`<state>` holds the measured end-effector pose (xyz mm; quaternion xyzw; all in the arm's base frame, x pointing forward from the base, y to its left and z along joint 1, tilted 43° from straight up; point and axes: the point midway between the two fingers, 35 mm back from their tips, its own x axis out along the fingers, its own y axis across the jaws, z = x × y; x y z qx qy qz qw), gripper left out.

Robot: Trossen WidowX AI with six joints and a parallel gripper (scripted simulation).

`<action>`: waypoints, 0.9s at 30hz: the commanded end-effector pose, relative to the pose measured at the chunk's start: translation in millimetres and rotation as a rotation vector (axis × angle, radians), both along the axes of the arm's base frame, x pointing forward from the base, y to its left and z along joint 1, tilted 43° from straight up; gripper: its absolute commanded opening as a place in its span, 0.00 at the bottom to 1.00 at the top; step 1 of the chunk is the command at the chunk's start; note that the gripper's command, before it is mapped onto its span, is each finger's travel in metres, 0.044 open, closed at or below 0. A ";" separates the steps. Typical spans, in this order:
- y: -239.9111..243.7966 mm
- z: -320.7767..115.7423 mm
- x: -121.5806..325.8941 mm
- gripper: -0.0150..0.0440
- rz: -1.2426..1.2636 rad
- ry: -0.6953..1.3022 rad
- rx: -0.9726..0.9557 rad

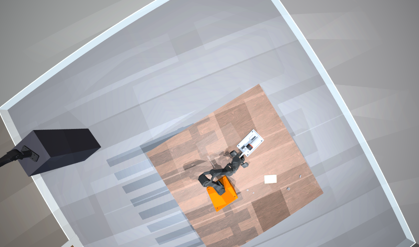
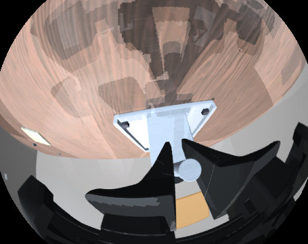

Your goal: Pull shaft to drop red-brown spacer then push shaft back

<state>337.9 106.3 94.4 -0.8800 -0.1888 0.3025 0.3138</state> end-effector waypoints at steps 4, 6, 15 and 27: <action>0.2 -1.2 -2.0 0.25 0.000 0.006 0.004; 0.2 -1.2 -2.2 0.25 0.000 0.006 0.004; 0.1 -1.3 -3.0 0.25 0.000 0.006 0.004; 0.1 -1.5 -4.1 0.25 0.000 0.006 0.004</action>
